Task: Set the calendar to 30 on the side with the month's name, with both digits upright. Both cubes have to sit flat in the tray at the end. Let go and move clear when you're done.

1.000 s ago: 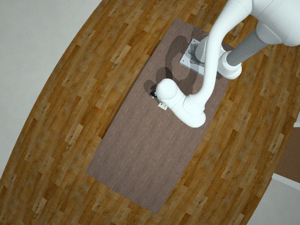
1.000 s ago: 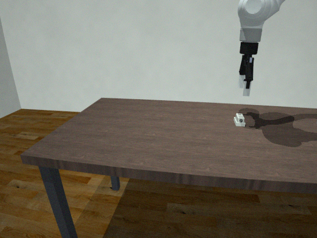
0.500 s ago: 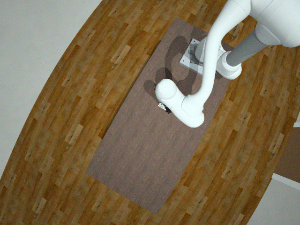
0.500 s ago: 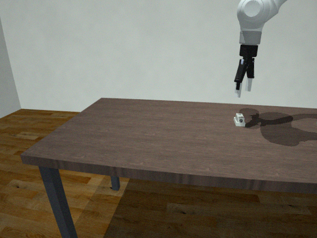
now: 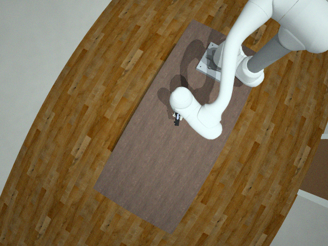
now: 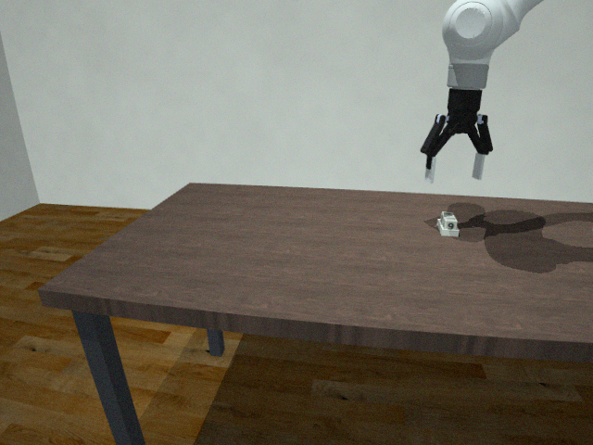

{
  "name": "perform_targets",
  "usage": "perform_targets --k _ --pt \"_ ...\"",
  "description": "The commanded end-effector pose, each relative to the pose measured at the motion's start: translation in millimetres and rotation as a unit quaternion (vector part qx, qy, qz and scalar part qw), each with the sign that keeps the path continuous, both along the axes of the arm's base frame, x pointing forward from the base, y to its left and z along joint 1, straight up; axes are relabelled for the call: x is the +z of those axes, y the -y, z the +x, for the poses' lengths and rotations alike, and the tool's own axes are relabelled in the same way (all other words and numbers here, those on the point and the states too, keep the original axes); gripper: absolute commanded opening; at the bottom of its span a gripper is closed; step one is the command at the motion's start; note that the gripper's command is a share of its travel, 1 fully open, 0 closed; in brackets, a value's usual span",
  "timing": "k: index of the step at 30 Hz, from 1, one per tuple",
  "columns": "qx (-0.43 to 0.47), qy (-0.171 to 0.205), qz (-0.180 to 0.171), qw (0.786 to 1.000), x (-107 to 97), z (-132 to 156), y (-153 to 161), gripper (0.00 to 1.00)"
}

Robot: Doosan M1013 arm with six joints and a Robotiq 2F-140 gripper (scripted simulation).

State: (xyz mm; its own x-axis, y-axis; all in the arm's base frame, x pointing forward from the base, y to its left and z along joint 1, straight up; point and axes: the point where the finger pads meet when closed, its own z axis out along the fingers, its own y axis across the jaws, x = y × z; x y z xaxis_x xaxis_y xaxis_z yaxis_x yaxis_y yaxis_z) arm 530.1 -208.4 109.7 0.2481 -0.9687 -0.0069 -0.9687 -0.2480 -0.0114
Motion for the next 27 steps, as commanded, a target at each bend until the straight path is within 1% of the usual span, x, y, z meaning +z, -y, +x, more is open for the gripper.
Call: perform_targets --k 1,4,5,8,12,13,27 --pt "-0.075 -0.003 -0.005 0.997 -2.9 0.0 0.0 1.0" --pt "-0.137 -0.003 -0.004 0.991 -5.5 -0.1 -0.1 1.0" --pt "-0.145 -0.003 -0.004 0.989 -5.8 -0.1 -0.1 1.0" --pt "-0.207 -0.004 -0.004 0.978 -8.4 -0.2 -0.1 1.0" --pt "-0.225 -0.004 -0.004 0.974 -9.2 -0.2 -0.1 1.0" --pt "-0.225 -0.004 -0.004 0.974 -9.2 -0.2 -0.1 0.35" --pt "-0.225 -0.004 -0.004 0.974 -9.2 -0.2 -0.1 0.35"
